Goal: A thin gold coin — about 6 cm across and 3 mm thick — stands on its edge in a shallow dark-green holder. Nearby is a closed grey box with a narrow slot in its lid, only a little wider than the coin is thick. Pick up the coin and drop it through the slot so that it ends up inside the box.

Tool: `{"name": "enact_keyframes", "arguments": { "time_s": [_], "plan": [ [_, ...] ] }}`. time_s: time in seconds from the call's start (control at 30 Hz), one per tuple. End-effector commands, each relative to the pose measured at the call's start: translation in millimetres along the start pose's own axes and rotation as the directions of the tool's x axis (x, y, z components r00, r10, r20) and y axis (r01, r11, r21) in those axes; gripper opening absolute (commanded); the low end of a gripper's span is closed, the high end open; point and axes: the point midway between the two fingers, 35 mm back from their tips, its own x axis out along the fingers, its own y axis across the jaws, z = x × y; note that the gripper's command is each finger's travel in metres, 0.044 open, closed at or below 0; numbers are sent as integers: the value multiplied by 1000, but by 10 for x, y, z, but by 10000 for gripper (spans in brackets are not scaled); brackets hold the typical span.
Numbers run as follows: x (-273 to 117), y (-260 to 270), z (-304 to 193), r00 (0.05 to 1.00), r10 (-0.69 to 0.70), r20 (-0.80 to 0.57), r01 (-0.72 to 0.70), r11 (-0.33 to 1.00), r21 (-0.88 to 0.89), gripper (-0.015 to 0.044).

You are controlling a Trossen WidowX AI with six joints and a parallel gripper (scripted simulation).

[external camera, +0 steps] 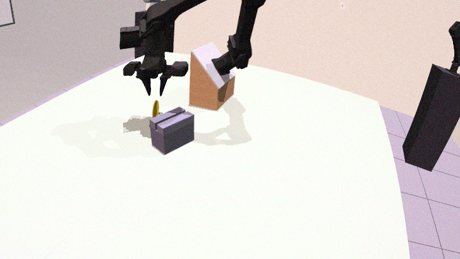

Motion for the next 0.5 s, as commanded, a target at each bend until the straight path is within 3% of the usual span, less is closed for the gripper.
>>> {"name": "enact_keyframes", "arguments": {
  "time_s": [0.0, 0.47],
  "plan": [
    [57, 0, -8, 1000, 5, 4, -5, 1000, 9, 161],
    [287, -13, 7, 1000, 4, 4, -4, 1000, 10, 161]
  ]
}}
